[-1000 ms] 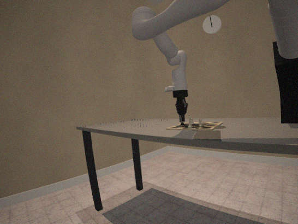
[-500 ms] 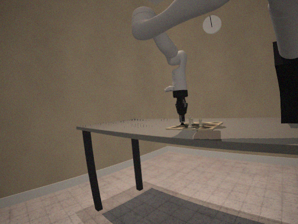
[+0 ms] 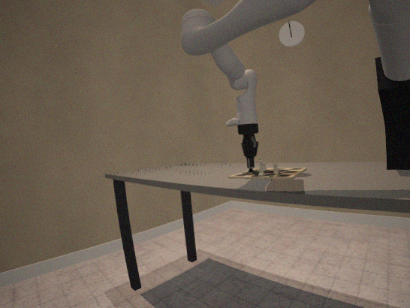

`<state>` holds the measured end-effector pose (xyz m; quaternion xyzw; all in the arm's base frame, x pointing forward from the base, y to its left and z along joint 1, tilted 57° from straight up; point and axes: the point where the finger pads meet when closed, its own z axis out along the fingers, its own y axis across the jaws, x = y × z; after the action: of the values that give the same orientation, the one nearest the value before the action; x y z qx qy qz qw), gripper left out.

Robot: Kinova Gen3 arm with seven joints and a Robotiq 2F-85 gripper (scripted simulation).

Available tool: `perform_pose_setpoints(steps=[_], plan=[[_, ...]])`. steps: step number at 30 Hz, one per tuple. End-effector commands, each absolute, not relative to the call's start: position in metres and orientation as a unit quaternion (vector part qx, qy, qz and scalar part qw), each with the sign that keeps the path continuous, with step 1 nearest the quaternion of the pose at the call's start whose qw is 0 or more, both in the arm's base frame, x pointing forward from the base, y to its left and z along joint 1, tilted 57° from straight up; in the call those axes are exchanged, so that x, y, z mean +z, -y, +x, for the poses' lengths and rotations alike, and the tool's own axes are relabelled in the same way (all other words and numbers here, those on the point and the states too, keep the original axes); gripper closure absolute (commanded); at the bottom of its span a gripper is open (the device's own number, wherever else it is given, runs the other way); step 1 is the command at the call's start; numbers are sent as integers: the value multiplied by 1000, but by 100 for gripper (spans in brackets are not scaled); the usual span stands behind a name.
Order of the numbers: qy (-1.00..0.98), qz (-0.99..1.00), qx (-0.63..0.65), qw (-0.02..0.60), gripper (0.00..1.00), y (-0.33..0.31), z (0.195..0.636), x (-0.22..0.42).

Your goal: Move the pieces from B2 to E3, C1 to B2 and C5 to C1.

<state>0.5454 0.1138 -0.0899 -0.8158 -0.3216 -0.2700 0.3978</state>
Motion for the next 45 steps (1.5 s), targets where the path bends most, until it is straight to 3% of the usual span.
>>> perform_pose_setpoints(steps=[1,4,5,7,8,12,13,15,16,18,19,45], plan=[[321,-816,-271,397,100,-113,546,-89],[321,-816,-271,397,100,-113,546,-89],[321,-816,-271,397,93,-113,546,-89],[321,-816,-271,397,93,-113,546,-89],[321,-816,-271,397,85,-113,546,-89],[321,-816,-271,397,85,-113,546,-89],[321,-816,-271,397,78,-113,546,-89],[321,-816,-271,397,78,-113,546,-89],[321,-816,-271,397,71,-113,546,-89],[321,-816,-271,397,71,-113,546,-89],[321,-816,-271,397,63,-113,546,-89],[321,-816,-271,397,63,-80,538,-68]])
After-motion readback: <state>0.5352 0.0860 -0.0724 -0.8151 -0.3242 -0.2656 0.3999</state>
